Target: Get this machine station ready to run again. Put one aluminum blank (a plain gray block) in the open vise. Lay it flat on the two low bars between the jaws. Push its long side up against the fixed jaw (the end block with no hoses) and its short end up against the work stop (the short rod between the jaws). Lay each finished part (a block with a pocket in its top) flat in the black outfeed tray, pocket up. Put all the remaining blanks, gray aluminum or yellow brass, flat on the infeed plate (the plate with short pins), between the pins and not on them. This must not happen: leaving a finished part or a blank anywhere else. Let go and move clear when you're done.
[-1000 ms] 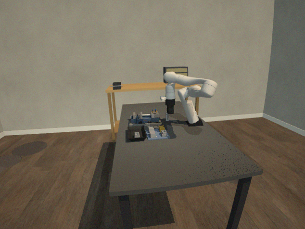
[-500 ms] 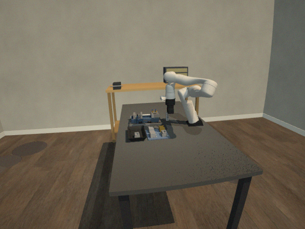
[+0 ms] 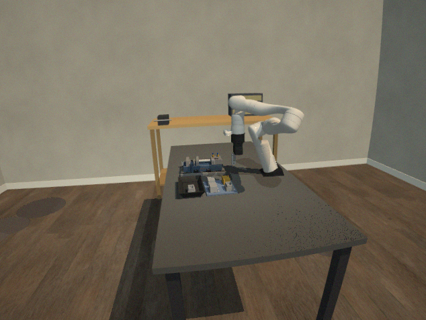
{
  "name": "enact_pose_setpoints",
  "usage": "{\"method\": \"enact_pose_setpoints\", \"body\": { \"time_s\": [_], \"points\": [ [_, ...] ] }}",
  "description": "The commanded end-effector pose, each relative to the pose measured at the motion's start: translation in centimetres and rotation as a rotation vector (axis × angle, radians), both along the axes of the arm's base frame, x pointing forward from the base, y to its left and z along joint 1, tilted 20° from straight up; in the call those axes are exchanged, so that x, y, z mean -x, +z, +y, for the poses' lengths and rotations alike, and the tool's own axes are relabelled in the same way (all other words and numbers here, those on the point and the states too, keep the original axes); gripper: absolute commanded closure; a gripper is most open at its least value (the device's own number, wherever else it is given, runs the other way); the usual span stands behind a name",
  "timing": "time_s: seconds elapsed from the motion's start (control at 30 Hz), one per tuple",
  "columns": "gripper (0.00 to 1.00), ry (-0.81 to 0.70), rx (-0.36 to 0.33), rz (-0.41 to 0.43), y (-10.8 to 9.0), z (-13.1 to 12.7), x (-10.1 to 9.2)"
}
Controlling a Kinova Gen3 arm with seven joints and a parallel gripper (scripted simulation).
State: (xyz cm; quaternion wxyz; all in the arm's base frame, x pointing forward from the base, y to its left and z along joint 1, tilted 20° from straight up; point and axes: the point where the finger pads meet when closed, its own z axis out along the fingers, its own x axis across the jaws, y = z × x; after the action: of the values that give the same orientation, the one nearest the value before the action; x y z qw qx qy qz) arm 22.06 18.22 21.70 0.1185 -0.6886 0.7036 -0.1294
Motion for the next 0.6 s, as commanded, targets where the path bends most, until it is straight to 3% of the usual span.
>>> {"method": "enact_pose_setpoints", "body": {
  "time_s": [0.0,0.57],
  "points": [
    [1.00,0.006,-0.005,-0.001,0.5,0.2,0.1],
    [1.00,0.006,-0.005,-0.001,3.8,0.2,1.4]
  ]
}}
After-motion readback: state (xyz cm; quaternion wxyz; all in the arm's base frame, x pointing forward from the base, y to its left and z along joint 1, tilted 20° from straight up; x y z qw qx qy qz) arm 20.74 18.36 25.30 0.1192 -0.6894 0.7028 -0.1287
